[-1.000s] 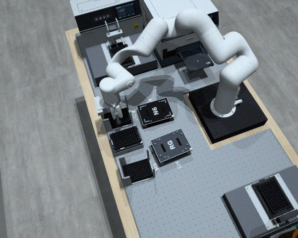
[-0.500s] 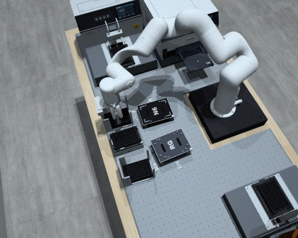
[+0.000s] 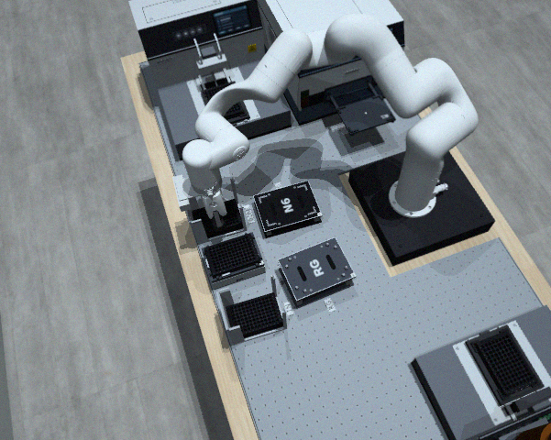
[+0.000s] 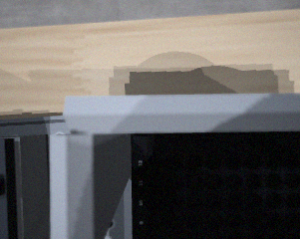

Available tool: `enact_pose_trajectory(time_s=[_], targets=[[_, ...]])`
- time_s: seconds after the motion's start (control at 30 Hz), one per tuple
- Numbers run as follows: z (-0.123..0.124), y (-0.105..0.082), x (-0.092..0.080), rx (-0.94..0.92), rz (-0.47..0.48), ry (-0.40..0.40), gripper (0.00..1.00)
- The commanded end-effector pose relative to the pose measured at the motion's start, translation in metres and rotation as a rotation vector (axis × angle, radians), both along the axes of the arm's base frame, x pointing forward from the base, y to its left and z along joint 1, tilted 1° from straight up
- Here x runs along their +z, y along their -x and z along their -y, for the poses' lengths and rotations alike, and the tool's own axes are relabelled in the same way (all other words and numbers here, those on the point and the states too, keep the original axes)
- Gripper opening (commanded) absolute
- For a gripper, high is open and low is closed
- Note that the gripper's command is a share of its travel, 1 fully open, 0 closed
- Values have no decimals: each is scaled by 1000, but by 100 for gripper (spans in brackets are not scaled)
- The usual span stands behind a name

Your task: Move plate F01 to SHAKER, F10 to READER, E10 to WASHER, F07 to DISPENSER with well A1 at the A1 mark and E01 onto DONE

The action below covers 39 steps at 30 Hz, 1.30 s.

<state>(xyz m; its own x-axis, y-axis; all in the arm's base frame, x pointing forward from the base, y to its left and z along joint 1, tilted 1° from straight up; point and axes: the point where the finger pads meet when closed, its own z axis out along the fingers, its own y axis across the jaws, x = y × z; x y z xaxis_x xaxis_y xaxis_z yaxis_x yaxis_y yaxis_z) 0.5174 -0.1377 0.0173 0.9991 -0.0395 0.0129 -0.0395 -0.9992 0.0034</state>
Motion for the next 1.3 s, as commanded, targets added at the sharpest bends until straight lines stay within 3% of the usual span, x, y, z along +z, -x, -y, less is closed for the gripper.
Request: enact_pose_trajectory(time_s=[0.0,1.27], targets=[[0,-2,8,0,5,1,100],[0,-1,53,0,5,1,100]])
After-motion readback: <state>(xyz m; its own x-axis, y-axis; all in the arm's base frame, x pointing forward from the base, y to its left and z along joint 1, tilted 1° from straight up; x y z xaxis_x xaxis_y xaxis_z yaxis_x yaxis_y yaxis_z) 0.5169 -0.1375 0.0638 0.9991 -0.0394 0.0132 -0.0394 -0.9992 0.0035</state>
